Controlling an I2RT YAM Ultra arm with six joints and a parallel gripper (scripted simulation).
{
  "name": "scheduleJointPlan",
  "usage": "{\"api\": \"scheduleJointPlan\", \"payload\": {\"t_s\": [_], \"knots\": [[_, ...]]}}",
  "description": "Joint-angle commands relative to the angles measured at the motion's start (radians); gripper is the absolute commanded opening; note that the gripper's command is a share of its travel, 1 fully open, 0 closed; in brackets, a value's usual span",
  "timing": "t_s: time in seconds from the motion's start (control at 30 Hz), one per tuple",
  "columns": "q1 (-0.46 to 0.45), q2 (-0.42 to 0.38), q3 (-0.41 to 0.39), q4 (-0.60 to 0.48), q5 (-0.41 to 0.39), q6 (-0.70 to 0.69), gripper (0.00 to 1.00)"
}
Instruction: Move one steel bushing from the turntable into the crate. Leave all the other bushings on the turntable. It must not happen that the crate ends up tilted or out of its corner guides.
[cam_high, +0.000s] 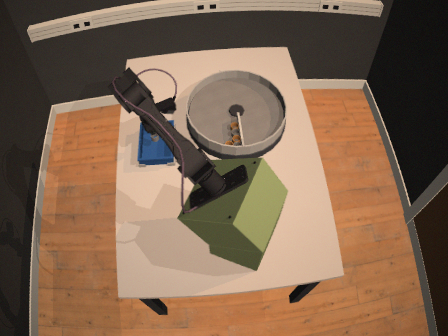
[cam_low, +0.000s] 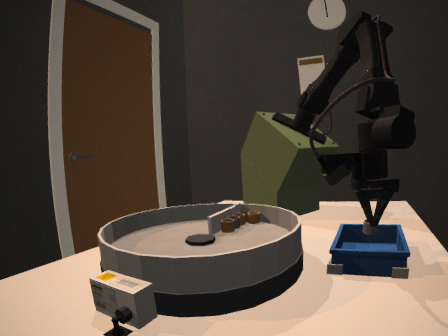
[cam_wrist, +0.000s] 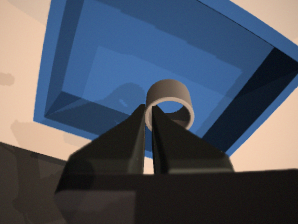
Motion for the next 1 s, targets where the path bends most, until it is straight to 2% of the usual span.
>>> {"api": "scheduleJointPlan", "payload": {"t_s": [0.0, 0.97], "knots": [[-0.007, -0.004, 0.025, -0.009, 0.017, 0.005, 0.00], [-0.007, 0.014, 0.012, 0.004, 0.017, 0.005, 0.00]]}}
